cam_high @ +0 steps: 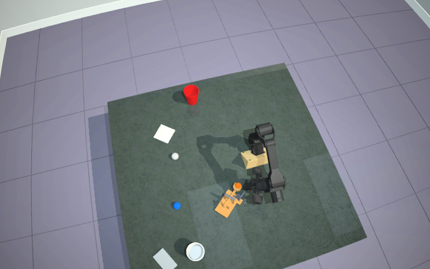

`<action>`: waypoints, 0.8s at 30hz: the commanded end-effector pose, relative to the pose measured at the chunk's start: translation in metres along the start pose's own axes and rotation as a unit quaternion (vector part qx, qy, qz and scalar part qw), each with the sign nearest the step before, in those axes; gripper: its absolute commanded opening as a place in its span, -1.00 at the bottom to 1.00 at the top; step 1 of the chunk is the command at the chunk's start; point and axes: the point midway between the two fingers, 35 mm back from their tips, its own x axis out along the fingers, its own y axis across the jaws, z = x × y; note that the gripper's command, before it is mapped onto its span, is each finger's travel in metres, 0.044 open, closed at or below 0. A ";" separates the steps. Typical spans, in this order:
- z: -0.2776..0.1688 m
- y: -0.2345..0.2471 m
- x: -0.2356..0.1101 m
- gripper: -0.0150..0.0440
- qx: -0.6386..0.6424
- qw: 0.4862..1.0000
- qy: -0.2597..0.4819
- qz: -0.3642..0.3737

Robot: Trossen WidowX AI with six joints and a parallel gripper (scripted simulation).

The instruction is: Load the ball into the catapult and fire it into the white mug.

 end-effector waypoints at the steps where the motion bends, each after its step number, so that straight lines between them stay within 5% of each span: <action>1: 0.004 -0.001 0.004 -0.49 -0.003 1.000 0.002 0.000; 24: 0.031 -0.002 0.030 -0.49 -0.003 1.000 0.001 -0.001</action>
